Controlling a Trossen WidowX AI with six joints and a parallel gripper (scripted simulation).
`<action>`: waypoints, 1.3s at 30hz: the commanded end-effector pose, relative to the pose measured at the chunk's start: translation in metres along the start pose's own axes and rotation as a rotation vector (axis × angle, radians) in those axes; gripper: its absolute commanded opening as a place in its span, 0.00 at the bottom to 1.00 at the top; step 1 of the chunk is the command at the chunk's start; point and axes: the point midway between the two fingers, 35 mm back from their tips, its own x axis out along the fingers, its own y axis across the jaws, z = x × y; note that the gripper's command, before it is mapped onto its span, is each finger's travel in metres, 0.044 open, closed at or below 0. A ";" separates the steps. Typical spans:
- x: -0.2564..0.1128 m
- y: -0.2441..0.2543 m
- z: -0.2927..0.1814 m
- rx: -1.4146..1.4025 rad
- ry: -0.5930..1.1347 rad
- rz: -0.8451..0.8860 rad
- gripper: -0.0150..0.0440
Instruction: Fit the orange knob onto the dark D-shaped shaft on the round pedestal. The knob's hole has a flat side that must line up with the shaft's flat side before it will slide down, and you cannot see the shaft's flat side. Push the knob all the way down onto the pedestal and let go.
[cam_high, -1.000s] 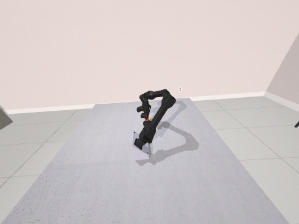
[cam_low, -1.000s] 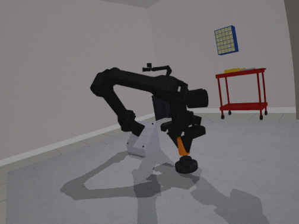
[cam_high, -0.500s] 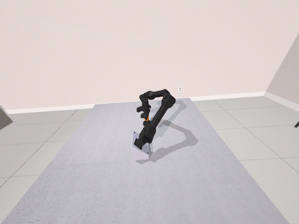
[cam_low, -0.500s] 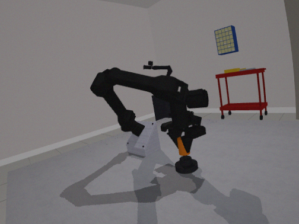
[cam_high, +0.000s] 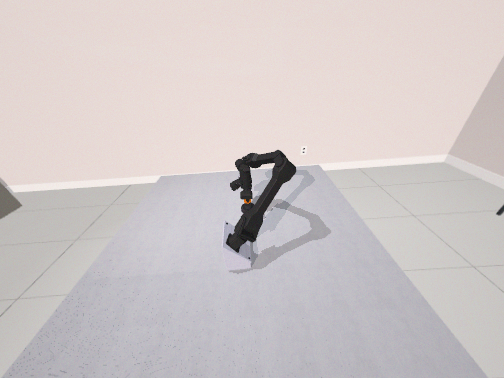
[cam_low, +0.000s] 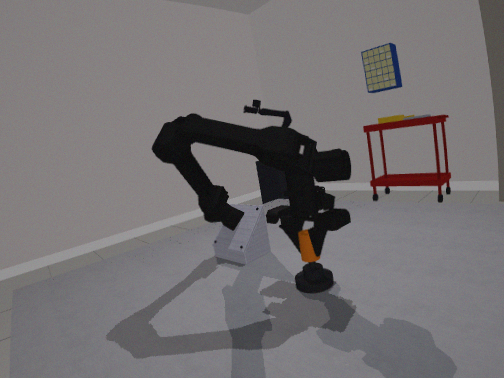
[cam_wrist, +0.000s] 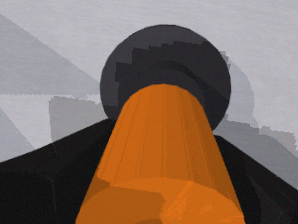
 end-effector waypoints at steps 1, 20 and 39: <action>0.001 -0.001 0.001 -0.013 0.000 -0.003 0.25; -0.002 -0.001 0.000 -0.038 0.000 -0.003 0.25; 0.000 0.000 0.000 -0.222 0.000 -0.003 0.25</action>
